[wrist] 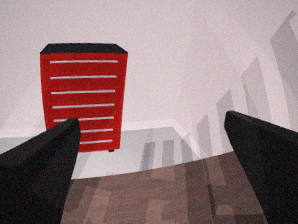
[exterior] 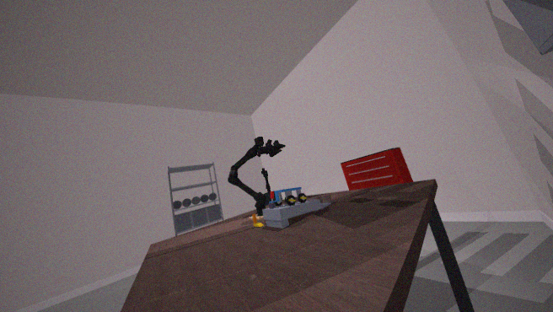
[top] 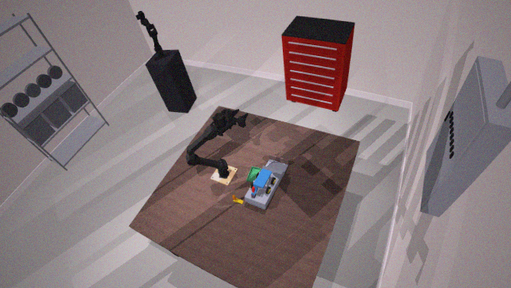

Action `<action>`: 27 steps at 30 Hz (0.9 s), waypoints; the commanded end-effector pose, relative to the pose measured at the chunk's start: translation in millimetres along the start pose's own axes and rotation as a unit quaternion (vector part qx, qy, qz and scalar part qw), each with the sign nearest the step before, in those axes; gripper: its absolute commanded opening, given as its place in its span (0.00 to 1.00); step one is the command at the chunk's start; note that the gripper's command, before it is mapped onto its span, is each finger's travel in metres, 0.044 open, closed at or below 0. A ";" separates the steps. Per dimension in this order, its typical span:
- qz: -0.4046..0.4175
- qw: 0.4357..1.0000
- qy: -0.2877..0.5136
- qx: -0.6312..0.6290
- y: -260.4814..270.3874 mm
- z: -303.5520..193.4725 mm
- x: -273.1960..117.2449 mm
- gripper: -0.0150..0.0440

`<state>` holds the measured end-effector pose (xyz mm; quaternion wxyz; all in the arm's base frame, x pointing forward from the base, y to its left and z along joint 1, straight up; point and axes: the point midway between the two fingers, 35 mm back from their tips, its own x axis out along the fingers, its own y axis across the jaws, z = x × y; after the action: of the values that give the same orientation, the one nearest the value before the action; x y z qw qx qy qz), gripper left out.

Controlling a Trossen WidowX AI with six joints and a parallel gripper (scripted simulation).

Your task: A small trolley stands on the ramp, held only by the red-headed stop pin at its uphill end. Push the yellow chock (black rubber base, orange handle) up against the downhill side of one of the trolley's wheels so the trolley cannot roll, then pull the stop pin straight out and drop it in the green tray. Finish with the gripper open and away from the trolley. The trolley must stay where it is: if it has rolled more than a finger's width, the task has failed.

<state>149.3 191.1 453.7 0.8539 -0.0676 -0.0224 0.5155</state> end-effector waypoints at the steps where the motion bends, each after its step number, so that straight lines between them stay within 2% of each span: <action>1: -0.002 1.000 0.002 -0.002 -1.3 -1.1 0.4 0.89; 8: -0.082 0.990 0.093 -0.073 -50.7 -43.0 6.1 0.58; 17: -0.155 0.946 0.240 -0.153 -116.7 -105.0 -12.3 0.58; 27: -0.173 0.873 0.408 -0.202 -172.0 -172.2 -63.6 0.58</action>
<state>282.4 67.1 329.3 0.8524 -0.4029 0.1694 0.2871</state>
